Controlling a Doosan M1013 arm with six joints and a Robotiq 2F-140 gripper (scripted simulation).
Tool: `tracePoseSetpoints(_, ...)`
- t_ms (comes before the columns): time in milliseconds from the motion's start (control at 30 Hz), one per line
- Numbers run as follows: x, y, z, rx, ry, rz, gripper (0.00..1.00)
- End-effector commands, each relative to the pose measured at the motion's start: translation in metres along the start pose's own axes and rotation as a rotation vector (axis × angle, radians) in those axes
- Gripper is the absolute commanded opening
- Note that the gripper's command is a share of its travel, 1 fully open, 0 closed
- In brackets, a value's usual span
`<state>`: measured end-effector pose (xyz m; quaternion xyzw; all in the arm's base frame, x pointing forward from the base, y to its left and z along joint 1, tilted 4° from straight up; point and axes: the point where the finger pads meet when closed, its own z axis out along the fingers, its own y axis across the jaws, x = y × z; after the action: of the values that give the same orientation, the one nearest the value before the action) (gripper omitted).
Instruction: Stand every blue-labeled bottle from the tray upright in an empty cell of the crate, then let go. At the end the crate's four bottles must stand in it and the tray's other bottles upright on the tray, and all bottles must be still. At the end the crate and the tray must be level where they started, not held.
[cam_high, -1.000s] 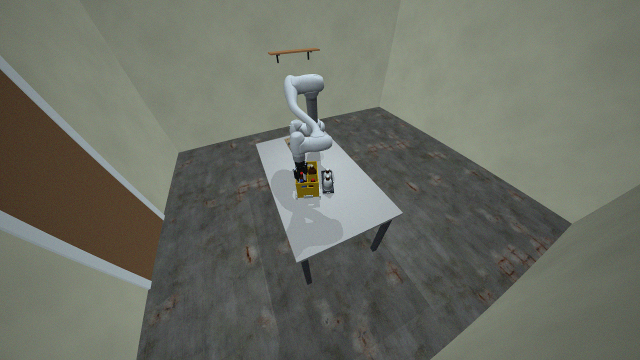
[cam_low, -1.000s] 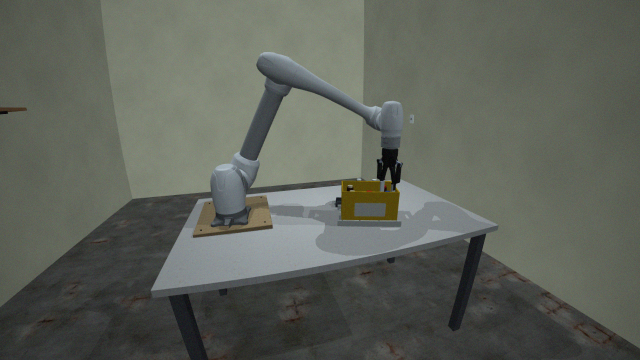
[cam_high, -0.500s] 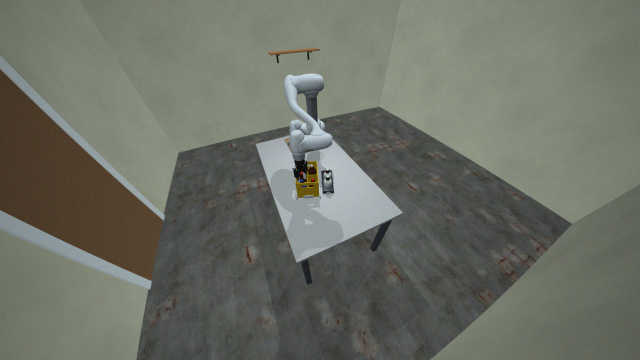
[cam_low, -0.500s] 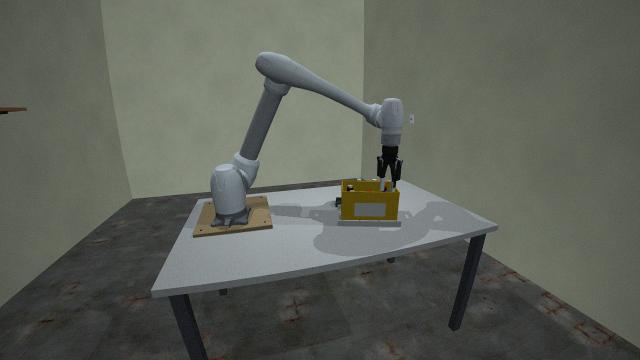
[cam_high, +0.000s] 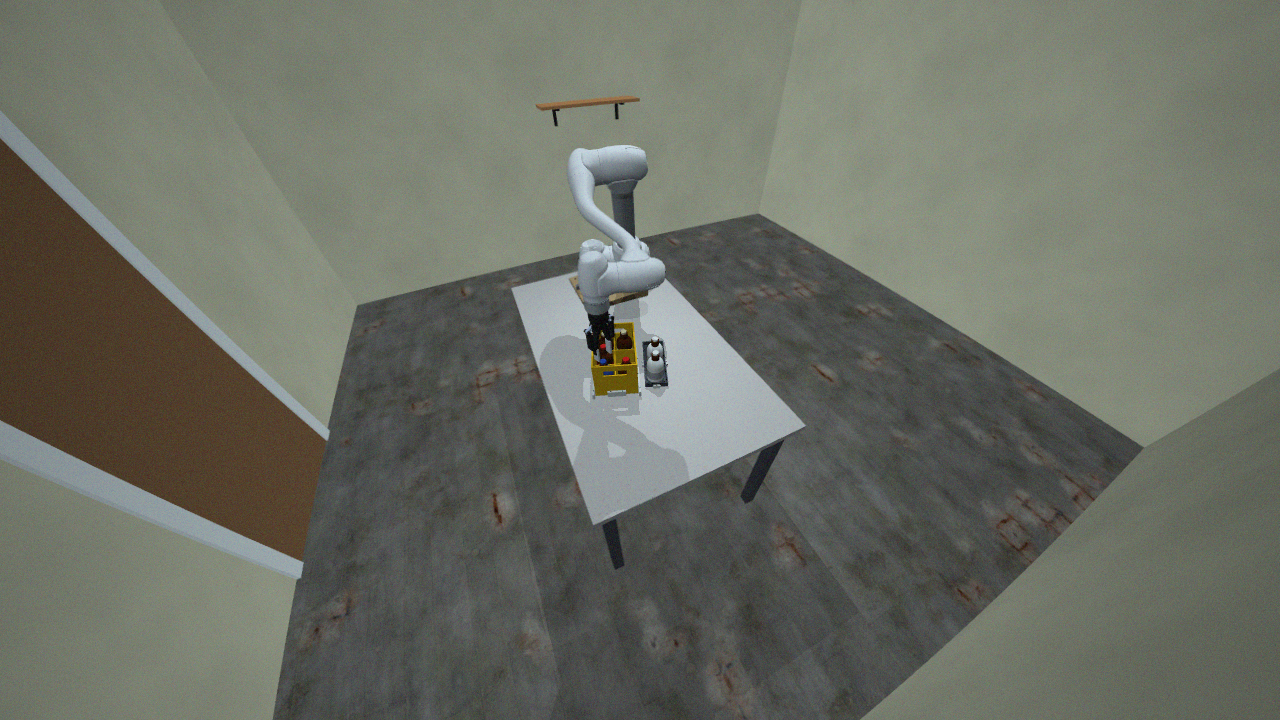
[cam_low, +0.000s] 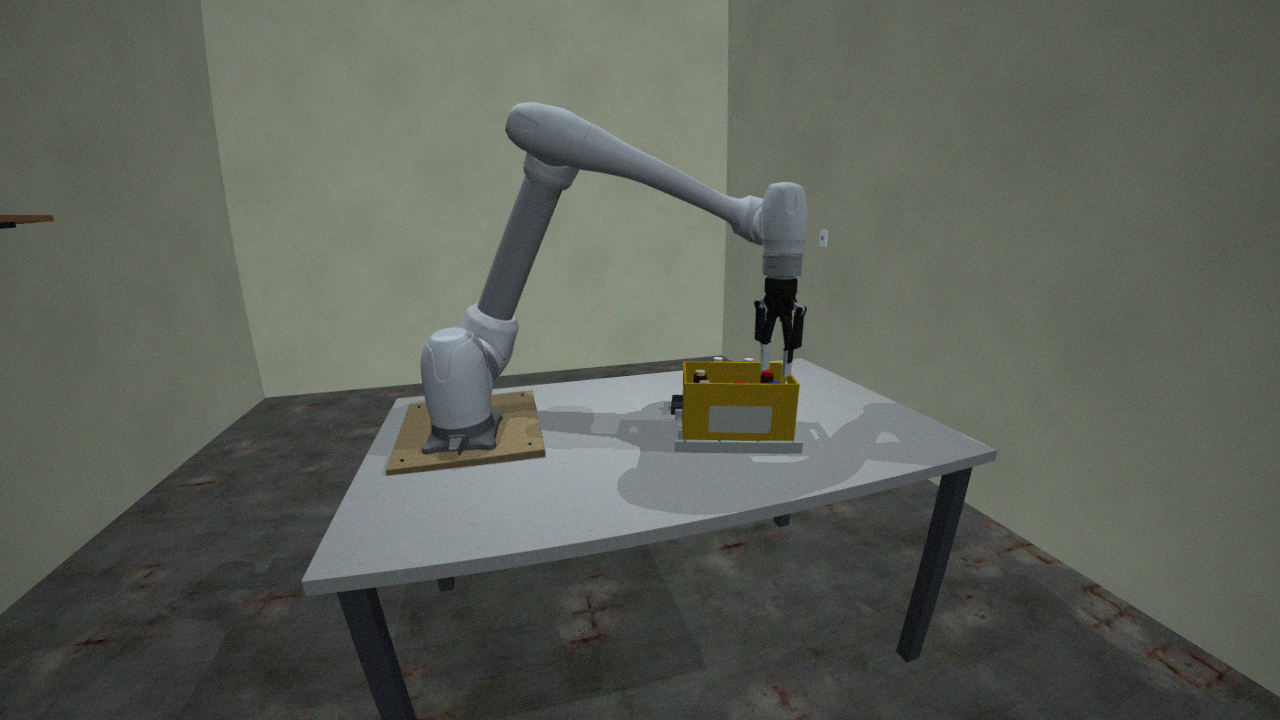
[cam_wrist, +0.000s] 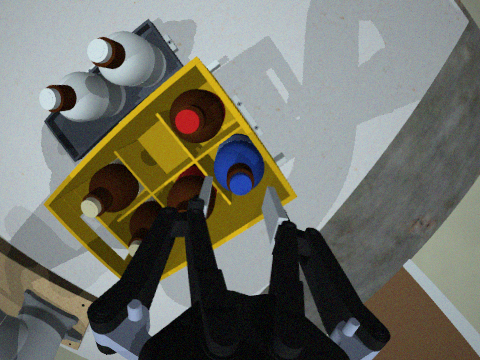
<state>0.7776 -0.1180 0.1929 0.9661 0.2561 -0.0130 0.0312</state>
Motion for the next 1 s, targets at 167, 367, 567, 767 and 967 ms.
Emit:
tracePoseSetpoints(167,0.000,0.000,-0.016,0.000,0.000,0.000,0.38)
tracePoseSetpoints(367,0.000,0.000,-0.028,0.000,0.000,0.000,0.38)
tracePoseSetpoints(567,0.000,0.000,-0.036,0.000,0.000,0.000,0.38)
tracePoseSetpoints(767,0.000,0.000,-0.038,0.000,0.000,0.000,0.38)
tracePoseSetpoints(967,0.000,0.000,-0.039,0.000,0.000,0.000,0.38)
